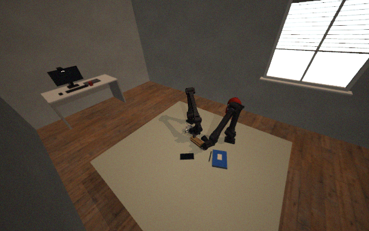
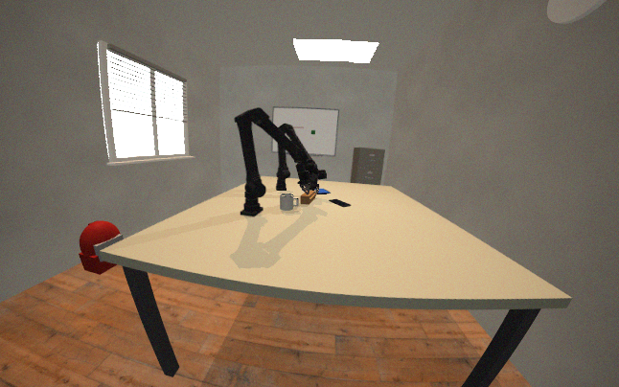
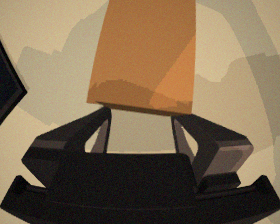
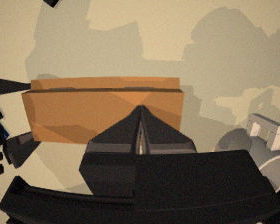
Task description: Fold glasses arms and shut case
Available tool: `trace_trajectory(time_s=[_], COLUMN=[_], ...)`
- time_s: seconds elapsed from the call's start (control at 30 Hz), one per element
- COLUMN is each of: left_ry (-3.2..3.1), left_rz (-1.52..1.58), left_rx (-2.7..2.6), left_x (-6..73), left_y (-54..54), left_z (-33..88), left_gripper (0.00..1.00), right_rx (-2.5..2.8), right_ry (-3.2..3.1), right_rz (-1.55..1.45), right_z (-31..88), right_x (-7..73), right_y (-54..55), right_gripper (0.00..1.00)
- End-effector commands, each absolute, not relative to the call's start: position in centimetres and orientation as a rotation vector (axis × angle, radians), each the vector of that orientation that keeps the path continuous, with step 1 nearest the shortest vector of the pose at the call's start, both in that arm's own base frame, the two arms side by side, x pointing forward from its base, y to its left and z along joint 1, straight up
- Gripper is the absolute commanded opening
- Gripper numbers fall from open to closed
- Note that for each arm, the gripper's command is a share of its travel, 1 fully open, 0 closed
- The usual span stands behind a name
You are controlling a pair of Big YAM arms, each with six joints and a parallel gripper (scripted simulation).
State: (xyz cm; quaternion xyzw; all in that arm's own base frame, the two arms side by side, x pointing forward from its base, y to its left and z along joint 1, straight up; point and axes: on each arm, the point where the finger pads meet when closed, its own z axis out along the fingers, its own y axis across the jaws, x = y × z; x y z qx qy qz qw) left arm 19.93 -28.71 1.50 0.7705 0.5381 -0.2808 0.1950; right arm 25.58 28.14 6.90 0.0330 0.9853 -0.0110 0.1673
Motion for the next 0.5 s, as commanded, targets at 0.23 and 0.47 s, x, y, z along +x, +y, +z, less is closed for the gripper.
trace_trajectory(time_s=[0.23, 0.47], left_ry=[1.466, 1.466], left_rz=[-0.755, -0.755], left_rx=[2.129, 2.129], left_x=[21.5, 21.5], left_y=[-29.7, -29.7], left_z=[3.0, 3.0], left_gripper=[0.57, 0.57], right_rx=[0.105, 0.108], right_ry=[2.767, 2.762], right_rz=[0.044, 0.048], right_z=[12.8, 14.6], right_x=[25.1, 24.7], right_y=[30.1, 30.2], right_gripper=[0.0, 0.0])
